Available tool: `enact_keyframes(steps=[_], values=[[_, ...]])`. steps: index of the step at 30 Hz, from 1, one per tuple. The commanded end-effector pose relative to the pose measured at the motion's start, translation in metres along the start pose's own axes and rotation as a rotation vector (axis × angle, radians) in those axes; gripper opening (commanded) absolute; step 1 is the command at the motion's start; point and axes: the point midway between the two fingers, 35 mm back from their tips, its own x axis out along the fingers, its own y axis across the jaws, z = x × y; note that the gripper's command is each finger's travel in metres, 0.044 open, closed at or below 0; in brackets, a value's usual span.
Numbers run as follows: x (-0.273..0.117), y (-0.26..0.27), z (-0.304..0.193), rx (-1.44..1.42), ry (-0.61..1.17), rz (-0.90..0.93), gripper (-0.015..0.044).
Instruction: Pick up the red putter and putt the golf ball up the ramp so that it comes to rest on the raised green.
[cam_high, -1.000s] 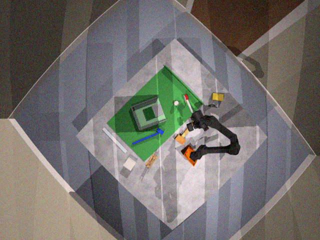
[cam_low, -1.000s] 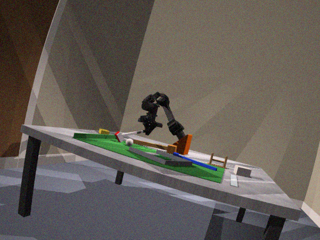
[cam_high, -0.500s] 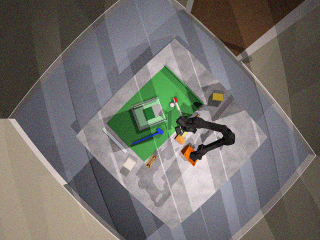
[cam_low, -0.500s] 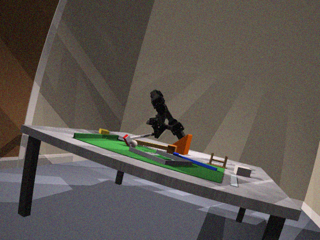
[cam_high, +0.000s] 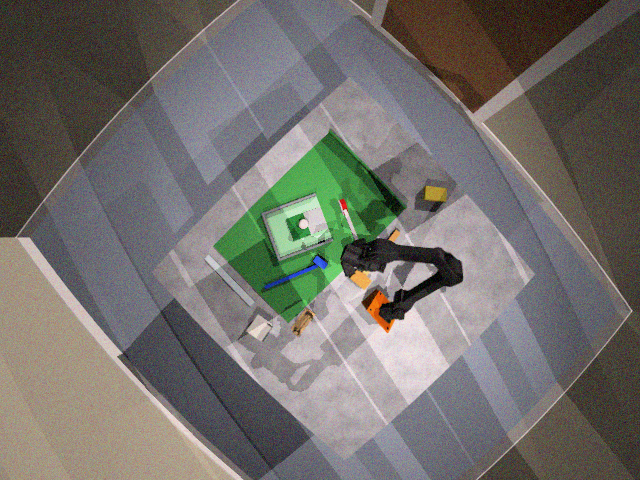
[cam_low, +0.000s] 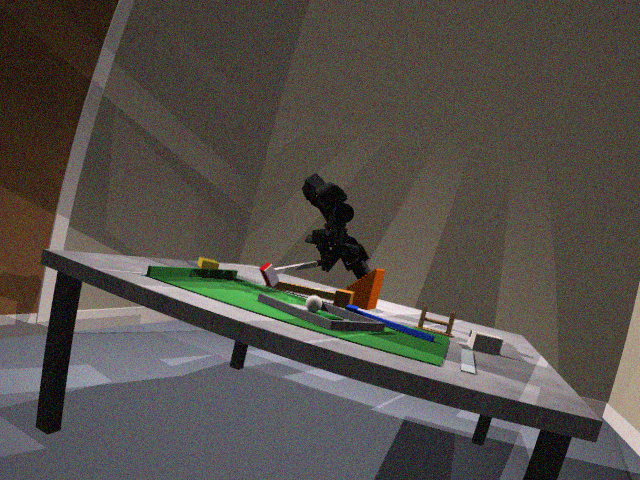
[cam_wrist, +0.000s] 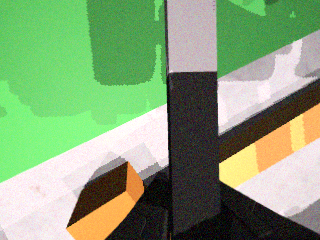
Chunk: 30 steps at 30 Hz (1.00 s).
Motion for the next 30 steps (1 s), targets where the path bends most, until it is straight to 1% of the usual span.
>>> enact_keyframes(steps=[1, 5, 6, 30], values=[[-0.020, 0.001, 0.001, 0.004, -0.005, 0.003, 0.0000], [-0.033, 0.000, 0.000, 0.005, -0.005, 0.001, 0.0000], [-0.024, 0.000, 0.000, 0.000, -0.004, 0.002, 0.0000], [-0.024, 0.000, 0.000, 0.000, -0.004, 0.002, 0.0000]])
